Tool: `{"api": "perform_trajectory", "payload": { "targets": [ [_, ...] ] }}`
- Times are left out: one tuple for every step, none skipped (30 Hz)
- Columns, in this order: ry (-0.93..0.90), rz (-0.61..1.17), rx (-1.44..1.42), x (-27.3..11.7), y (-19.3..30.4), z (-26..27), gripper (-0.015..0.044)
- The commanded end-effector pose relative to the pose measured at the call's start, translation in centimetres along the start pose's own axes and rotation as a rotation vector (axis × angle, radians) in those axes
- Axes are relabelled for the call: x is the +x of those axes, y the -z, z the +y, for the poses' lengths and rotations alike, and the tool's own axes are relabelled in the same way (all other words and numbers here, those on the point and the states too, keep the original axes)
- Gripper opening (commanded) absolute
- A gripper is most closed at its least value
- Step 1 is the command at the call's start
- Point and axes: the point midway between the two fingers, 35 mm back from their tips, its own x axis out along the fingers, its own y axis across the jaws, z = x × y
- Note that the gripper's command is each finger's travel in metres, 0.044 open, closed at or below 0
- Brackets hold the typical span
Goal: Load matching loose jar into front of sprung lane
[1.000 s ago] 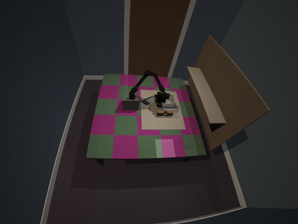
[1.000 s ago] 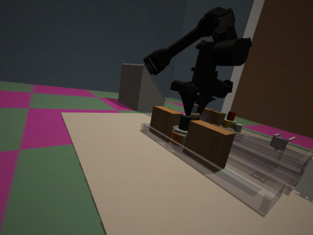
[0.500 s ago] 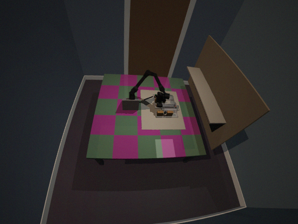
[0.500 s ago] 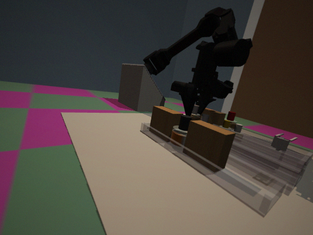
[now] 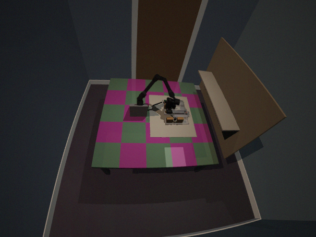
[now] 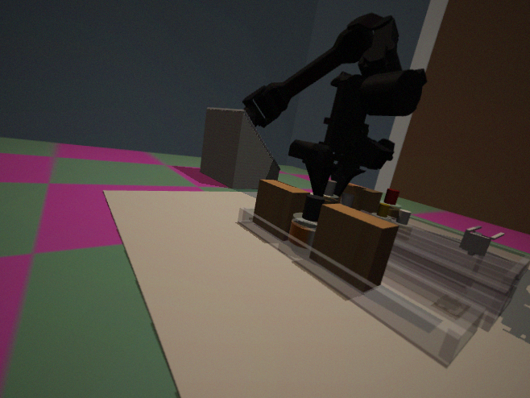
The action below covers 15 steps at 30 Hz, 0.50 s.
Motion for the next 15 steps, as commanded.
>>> {"api": "perform_trajectory", "payload": {
  "targets": [
    [-0.004, -0.014, -0.013, 0.15, -0.5, 0.18, 0.0],
    [-0.004, -0.014, -0.013, 0.18, -0.49, 0.18, 0.0],
    [-0.004, -0.014, -0.013, 0.22, -0.48, 0.18, 0.0],
    [-0.004, -0.014, -0.013, 0.25, -0.48, 0.18, 0.0],
    [-0.004, -0.014, -0.013, 0.28, -0.47, 0.19, 0.0],
    [-0.004, -0.014, -0.013, 0.31, -0.47, 0.19, 0.0],
    [-0.004, -0.014, -0.013, 0.35, -0.46, 0.19, 0.0],
    [-0.004, -0.014, -0.013, 0.38, -0.45, 0.19, 0.0],
    [-0.004, -0.014, -0.013, 0.41, -0.45, 0.2, 0.0],
    [-0.004, -0.014, -0.013, 0.44, -0.44, 0.2, 0.0],
    [-0.004, -0.014, -0.013, 0.48, -0.43, 0.2, 0.0],
    [-0.004, -0.014, -0.013, 0.51, -0.43, 0.21, 0.0],
    [-0.004, -0.014, -0.013, 0.54, -0.42, 0.21, 0.0],
    [-0.004, -0.014, -0.013, 0.57, -0.42, 0.21, 0.0],
    [-0.004, -0.014, -0.013, 0.61, -0.41, 0.22, 0.0]
  ]
}}
